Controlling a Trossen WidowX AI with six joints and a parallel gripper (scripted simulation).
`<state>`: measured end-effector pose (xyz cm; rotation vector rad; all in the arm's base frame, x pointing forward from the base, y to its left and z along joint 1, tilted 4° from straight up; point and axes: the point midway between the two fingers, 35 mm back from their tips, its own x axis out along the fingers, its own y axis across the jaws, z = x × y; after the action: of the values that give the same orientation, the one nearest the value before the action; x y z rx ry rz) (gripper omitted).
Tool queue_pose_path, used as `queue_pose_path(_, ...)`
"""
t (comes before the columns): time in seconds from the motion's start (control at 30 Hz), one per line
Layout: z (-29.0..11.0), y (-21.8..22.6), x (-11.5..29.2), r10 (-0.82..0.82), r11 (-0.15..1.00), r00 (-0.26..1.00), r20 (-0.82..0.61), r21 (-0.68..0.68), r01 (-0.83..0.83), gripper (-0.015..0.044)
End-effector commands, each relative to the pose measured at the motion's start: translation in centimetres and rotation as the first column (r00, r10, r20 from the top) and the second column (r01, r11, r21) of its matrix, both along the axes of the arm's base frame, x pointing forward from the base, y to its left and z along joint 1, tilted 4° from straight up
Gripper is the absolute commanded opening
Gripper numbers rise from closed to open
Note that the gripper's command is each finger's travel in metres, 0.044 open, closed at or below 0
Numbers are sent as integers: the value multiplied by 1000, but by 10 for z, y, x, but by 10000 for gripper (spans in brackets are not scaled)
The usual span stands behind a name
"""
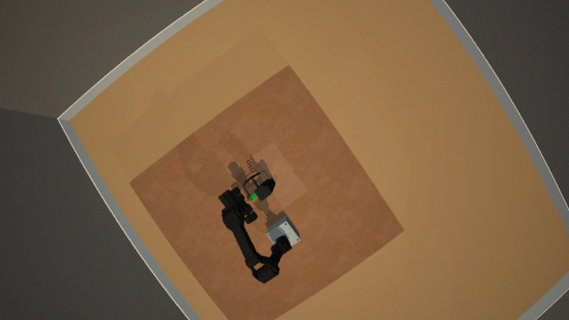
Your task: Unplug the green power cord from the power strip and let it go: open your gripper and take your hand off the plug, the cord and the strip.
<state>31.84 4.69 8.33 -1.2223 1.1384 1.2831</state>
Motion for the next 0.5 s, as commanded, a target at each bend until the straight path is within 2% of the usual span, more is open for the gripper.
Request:
queue_pose_path(0.0, -2, 0, -1, 17, 1000, 1000, -14, 0, -17, 160)
queue_pose_path(0.47, -3, -20, 1, 17, 1000, 1000, -13, -2, -17, 160)
